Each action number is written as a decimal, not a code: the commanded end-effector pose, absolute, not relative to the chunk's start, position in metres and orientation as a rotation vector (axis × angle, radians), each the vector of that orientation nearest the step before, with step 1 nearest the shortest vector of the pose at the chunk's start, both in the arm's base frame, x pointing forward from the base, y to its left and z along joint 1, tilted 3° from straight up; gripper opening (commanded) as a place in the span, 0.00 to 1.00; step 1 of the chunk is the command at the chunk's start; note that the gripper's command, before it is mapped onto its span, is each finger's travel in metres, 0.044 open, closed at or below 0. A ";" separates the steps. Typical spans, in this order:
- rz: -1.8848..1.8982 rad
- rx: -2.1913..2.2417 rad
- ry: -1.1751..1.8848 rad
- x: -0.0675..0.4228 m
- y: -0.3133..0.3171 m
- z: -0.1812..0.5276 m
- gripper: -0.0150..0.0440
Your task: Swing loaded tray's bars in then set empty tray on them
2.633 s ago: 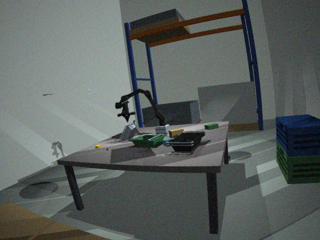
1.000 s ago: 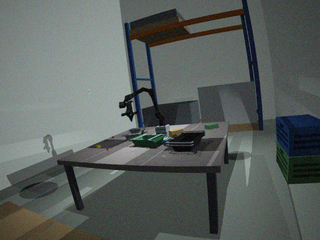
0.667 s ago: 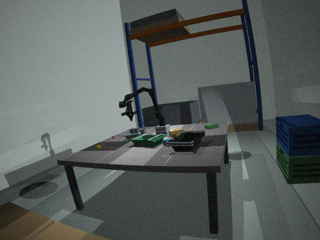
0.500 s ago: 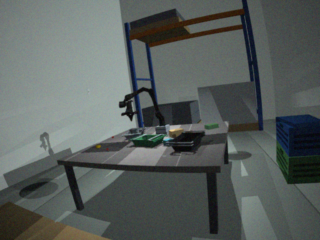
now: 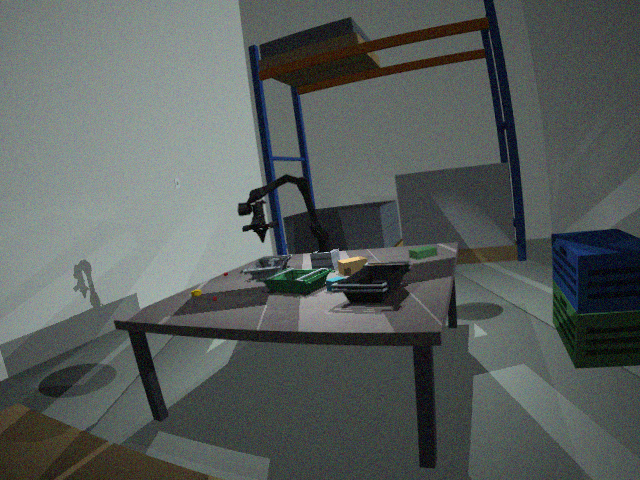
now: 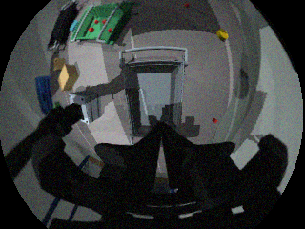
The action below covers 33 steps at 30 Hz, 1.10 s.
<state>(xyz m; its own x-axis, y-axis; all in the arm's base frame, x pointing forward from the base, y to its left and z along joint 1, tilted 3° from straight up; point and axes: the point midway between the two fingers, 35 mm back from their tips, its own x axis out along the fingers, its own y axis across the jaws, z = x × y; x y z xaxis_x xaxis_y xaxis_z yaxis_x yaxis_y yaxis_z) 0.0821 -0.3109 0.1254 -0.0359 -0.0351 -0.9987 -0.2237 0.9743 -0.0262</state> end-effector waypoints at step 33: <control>0.110 -0.149 1.606 0.083 -0.309 0.157 1.00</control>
<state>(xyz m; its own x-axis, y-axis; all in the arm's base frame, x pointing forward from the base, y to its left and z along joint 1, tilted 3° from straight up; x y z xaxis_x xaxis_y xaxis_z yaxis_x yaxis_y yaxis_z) 0.0843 -0.3130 0.1658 -0.0307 -0.0524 -0.9982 -0.2163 0.9753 -0.0445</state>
